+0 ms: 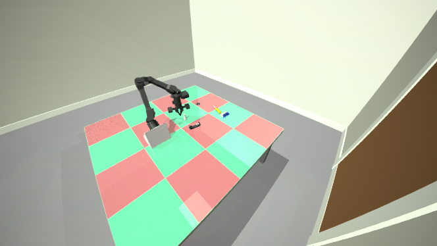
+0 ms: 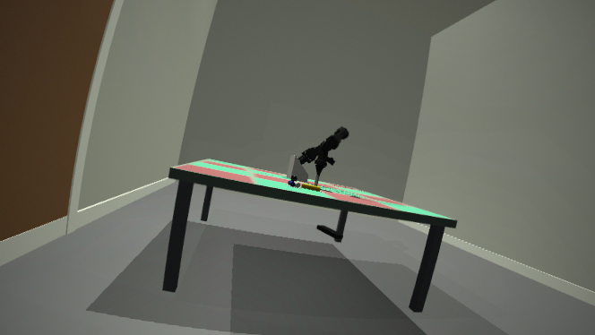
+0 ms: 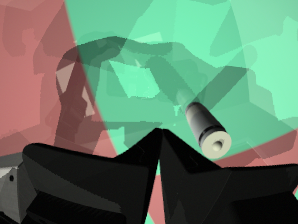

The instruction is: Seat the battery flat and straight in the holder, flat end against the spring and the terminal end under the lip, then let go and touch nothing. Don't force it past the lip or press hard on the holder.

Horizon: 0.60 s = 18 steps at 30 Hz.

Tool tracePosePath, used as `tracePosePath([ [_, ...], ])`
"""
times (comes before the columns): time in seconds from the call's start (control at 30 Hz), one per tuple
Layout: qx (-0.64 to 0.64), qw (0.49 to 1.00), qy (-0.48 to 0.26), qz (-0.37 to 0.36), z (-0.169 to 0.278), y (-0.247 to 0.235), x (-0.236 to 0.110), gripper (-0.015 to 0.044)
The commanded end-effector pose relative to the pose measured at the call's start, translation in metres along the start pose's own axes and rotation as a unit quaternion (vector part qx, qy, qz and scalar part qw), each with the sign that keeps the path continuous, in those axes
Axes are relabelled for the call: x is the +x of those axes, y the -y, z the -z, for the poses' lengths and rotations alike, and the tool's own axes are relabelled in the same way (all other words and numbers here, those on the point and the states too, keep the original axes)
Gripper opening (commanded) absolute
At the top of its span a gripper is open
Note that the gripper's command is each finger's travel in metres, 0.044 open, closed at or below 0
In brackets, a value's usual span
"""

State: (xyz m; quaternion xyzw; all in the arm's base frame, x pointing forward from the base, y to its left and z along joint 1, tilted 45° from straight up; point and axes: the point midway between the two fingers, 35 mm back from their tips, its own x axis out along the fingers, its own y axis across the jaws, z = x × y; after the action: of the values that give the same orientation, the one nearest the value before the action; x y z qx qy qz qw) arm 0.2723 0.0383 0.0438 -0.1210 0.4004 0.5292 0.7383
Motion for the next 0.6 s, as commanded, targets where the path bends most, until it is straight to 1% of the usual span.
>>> tracePosePath([
  [0.0, 0.004, 1.000, 0.003, -0.004, 0.001, -0.004, 0.017, 0.0000],
  [0.57, 0.004, 1.000, 0.003, -0.003, -0.001, 0.020, 0.016, 0.0000],
])
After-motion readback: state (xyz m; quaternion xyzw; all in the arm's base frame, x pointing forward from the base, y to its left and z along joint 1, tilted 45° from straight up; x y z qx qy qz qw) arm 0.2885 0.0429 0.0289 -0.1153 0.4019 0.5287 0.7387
